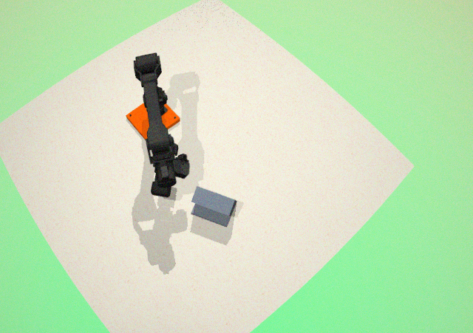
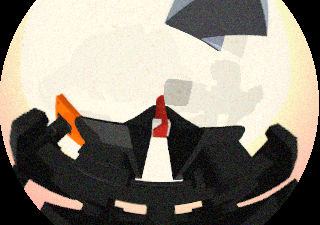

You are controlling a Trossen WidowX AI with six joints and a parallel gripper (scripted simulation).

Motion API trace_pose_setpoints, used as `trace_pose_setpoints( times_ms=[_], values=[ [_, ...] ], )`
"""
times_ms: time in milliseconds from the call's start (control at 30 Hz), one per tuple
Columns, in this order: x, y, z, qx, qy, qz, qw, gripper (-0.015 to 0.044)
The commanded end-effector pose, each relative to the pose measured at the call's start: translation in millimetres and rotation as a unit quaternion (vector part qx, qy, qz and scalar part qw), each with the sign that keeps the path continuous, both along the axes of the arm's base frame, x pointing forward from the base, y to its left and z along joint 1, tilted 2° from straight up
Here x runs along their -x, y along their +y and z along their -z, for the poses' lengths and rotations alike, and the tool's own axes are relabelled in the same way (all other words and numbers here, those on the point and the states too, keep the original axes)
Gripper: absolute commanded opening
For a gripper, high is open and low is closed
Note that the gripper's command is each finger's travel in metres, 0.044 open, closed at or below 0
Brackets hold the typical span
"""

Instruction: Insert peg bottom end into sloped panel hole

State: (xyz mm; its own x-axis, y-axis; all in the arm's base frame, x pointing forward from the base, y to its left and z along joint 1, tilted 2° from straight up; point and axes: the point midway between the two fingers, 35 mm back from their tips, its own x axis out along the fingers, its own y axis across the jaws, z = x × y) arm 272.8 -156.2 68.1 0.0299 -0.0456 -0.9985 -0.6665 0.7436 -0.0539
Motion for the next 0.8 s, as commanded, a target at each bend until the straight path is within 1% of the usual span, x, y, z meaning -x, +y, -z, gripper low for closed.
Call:
trace_pose_setpoints(
  times_ms=[0, 133, 767],
  values=[
    [0, 0, -1, 0.000, 0.000, 0.000, 1.000, 0.0000],
    [-1, 0, -9, 0.000, 0.000, 0.000, 1.000, 0.0000],
    [0, 4, -77, 0.000, 0.003, 0.000, 1.000, 0.0000]
  ],
)
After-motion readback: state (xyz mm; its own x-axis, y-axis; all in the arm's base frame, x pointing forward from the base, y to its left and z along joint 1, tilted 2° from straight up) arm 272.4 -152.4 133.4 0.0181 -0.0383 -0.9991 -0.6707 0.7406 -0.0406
